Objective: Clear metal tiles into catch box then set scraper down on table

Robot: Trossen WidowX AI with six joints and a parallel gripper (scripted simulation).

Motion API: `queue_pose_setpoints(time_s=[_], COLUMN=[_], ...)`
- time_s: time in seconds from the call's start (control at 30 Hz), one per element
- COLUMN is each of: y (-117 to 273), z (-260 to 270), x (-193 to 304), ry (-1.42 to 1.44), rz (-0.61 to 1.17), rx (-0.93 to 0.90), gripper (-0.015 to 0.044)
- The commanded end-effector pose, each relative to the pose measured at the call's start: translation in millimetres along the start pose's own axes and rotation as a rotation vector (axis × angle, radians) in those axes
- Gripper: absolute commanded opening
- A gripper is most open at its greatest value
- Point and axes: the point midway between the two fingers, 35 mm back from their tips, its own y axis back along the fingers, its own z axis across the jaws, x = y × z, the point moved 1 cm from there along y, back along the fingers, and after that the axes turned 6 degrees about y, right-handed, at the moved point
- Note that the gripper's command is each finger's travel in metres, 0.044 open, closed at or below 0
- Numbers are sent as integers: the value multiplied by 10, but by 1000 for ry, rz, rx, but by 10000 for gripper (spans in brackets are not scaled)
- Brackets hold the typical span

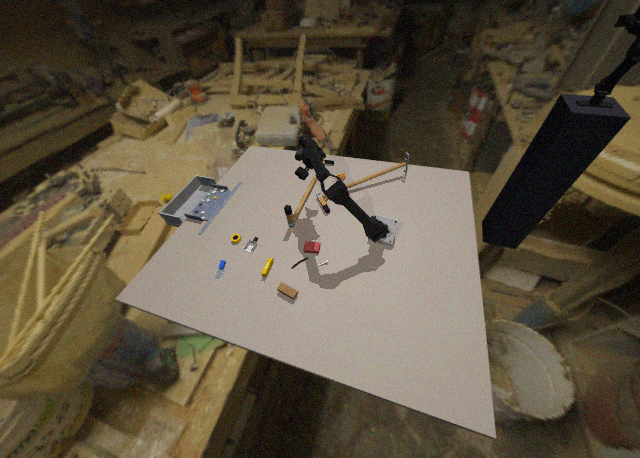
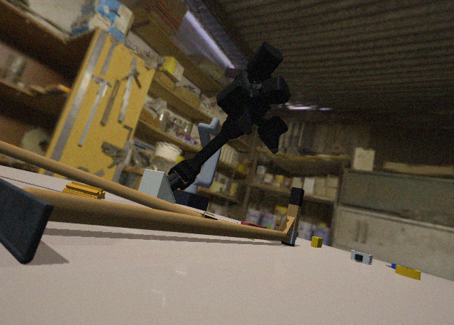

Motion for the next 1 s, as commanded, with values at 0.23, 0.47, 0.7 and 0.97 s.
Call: queue_pose_setpoints(time_s=[0.23, 0.47, 0.7, 0.97], y=[76, 132, 188, 251], z=[473, 747, 1018, 1321], x=[-58, -74, -67, -31], ry=[19, 33, 47, 63], rz=[-25, -41, -57, -74], rx=[-26, -41, -59, -81], gripper=[440, 440, 440, 440])
